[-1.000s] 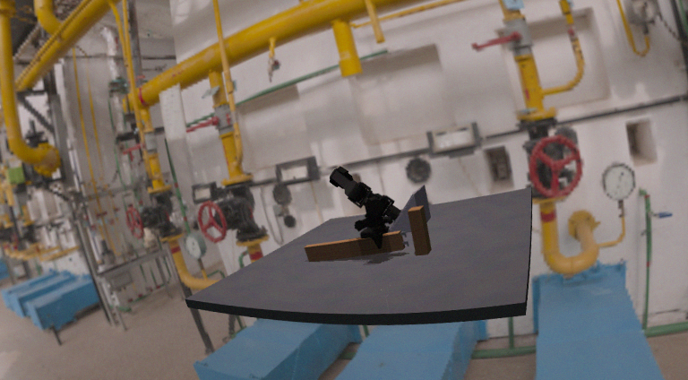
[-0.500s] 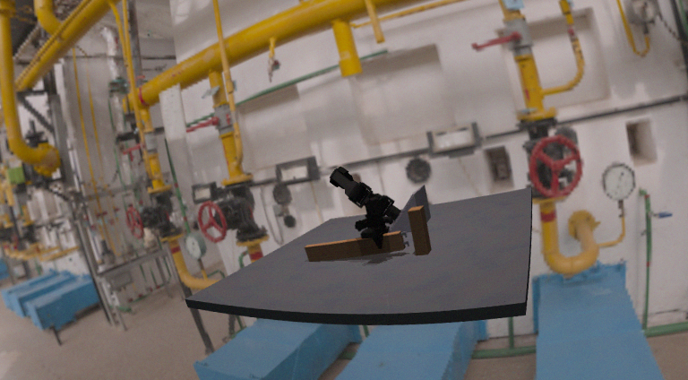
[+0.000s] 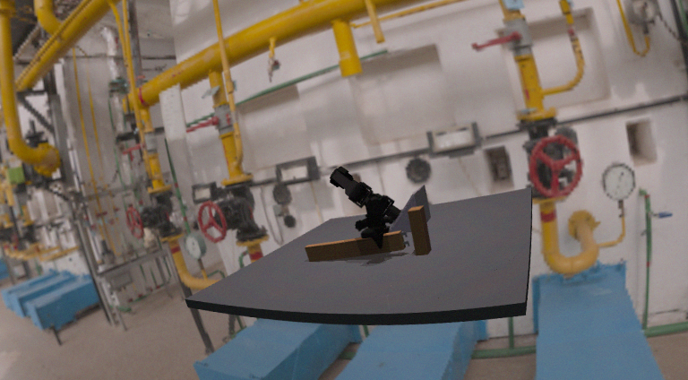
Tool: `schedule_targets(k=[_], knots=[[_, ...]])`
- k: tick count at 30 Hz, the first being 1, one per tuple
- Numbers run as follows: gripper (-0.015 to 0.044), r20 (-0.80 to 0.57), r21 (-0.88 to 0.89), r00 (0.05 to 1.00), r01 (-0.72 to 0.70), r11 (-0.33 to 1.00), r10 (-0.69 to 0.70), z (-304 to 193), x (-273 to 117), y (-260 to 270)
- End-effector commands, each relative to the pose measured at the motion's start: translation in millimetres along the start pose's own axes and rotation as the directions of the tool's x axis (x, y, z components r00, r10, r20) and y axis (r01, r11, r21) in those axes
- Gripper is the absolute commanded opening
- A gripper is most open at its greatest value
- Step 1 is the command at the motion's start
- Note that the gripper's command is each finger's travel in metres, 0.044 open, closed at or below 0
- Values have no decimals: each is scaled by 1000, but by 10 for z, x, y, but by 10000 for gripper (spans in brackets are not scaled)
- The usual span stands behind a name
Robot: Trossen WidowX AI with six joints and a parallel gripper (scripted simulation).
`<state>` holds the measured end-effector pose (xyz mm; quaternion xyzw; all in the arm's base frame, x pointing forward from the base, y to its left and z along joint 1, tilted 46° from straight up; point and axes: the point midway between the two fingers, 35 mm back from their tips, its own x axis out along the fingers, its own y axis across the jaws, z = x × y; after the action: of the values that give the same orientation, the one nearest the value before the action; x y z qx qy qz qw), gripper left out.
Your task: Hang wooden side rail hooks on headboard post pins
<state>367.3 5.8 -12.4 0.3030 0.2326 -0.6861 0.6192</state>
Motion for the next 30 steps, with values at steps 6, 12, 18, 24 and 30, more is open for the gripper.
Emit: schedule_targets(k=[6,12,18,24,30], knots=[[0,-5,0,1000,-13,1000,13,-43,-56,7],[0,-5,0,1000,-13,1000,13,-48,-58,11],[0,-5,0,1000,-13,1000,13,-54,-57,10],[0,-5,0,1000,-13,1000,13,-61,-53,4],[0,-5,0,1000,-13,1000,13,-67,-49,5]])
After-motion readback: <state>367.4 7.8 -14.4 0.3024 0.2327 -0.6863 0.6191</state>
